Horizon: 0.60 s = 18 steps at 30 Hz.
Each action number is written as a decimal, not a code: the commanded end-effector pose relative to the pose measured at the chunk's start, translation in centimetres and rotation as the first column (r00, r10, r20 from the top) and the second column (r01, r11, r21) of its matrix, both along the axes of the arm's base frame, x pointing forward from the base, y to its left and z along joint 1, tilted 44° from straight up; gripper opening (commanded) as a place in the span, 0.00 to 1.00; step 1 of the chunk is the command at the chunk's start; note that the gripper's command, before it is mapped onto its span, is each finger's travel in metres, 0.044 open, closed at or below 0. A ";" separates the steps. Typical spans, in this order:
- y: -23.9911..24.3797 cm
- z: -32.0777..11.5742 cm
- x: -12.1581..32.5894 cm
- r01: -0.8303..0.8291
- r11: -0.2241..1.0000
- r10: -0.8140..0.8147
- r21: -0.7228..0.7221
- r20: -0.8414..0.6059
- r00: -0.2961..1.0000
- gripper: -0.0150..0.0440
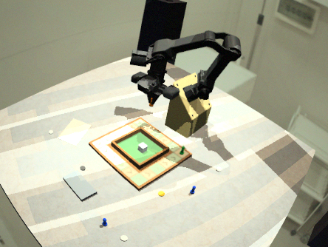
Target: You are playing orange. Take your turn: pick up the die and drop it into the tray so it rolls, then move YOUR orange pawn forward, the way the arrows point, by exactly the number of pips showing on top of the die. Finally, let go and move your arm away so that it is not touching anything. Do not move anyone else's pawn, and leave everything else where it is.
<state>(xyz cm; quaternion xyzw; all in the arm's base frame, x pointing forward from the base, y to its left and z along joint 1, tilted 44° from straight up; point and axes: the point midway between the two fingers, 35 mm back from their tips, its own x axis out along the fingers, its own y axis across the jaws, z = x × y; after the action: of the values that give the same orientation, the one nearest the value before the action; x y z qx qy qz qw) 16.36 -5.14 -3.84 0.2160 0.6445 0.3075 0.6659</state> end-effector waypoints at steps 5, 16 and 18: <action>-1.0 0.8 0.5 -0.008 1.000 0.008 -0.005 0.003 1.000 0.25; -2.3 -0.7 5.6 -0.005 1.000 0.005 -0.018 0.006 1.000 0.25; -2.4 -1.0 6.5 -0.004 1.000 0.004 -0.020 0.007 1.000 0.25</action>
<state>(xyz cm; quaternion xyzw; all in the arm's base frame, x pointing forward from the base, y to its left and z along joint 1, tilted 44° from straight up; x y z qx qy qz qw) 21.12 -7.29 -4.28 0.2068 0.6473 0.3044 0.6675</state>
